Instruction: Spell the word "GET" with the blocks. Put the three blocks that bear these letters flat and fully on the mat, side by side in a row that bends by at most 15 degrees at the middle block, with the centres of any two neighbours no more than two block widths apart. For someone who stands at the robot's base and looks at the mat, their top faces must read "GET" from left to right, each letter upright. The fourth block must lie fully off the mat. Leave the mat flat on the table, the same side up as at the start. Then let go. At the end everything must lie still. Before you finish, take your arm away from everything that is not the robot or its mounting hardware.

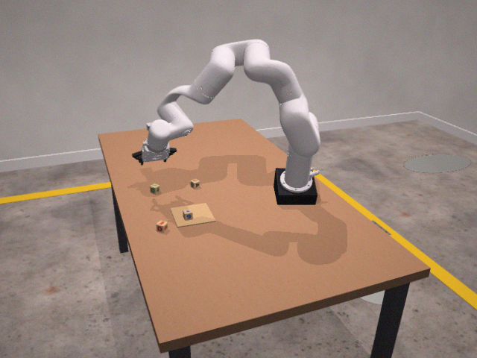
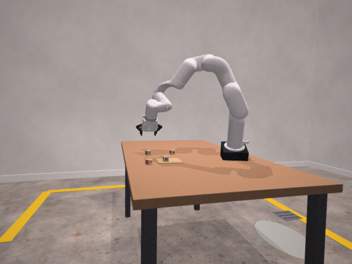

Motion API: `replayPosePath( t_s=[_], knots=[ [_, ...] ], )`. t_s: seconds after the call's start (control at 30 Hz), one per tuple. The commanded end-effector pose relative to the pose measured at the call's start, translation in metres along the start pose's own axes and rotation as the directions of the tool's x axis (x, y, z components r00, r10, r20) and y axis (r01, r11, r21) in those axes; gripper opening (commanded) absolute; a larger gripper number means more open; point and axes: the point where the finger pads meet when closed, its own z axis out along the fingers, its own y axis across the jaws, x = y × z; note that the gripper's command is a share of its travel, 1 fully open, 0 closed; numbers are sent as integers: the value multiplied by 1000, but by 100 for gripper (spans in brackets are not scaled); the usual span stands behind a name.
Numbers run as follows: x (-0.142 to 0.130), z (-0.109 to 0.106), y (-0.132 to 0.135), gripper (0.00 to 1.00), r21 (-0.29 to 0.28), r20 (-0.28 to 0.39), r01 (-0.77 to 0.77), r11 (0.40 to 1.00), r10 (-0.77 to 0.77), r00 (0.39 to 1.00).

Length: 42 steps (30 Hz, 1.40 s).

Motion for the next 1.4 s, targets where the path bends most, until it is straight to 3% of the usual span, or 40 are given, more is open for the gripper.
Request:
replayPosePath(
  t_s=[0.0,0.87,1.37],
  knots=[
    [2,-1,-1,100,3,-2,-3,1000,3,1000],
    [2,-1,-1,100,2,-1,-7,1000,7,1000],
    [-20,-32,15,100,-86,100,-315,945,323,941]
  ],
)
